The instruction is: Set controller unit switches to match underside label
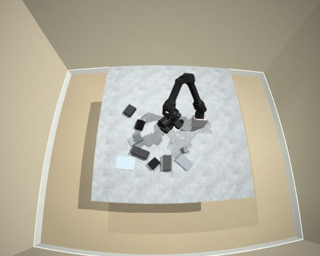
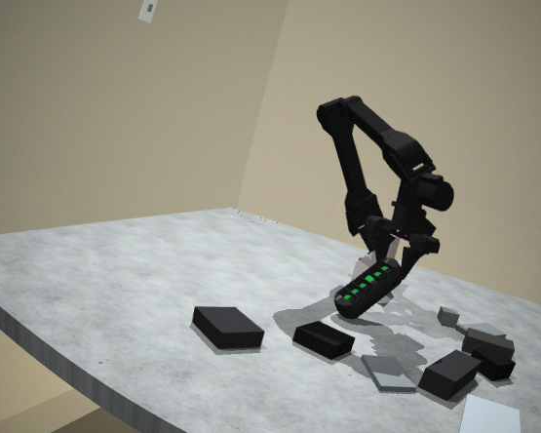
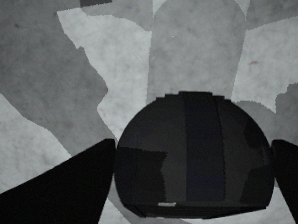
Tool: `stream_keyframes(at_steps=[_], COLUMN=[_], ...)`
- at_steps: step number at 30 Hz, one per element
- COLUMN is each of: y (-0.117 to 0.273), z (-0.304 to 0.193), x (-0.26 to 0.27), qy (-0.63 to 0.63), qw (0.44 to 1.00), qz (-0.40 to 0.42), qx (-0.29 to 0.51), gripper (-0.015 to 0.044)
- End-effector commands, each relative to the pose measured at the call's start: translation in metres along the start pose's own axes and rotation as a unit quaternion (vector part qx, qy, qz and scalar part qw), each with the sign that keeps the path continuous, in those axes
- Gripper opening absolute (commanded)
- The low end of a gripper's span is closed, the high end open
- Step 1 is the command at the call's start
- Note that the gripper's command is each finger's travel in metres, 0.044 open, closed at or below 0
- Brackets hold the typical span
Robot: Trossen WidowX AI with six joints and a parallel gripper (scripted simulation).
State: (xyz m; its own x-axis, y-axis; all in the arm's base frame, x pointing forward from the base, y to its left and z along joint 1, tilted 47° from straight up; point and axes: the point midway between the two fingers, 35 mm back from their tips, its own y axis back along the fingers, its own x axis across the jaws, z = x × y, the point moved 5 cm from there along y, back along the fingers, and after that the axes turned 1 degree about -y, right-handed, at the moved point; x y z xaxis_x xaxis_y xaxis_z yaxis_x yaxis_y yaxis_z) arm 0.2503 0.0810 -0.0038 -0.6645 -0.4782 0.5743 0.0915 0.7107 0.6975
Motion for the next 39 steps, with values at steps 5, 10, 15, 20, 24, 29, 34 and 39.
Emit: stream_keyframes(at_steps=[5,10,15,20,24,29,34,39], y=[-0.009,-0.011,-0.014,-0.017,-0.019,-0.022,-0.025,-0.028], z=[0.004,0.007,0.009,0.012,0.014,0.017,0.02,0.022], x=[0.002,0.002,0.003,0.003,0.003,0.003,0.003,0.003], qy=[-0.002,-0.002,-0.002,-0.002,-0.002,-0.002,-0.002,-0.002], qw=[1.0,1.0,1.0,1.0,1.0,1.0,1.0,1.0], qz=[0.009,0.009,0.009,0.009,0.009,0.009,0.009,0.009], qx=[0.001,0.001,0.001,0.001,0.001,0.001,0.001,0.001], gripper=[0.0338,0.0338,0.0338,0.0338,0.0338,0.0338,0.0338,0.0338])
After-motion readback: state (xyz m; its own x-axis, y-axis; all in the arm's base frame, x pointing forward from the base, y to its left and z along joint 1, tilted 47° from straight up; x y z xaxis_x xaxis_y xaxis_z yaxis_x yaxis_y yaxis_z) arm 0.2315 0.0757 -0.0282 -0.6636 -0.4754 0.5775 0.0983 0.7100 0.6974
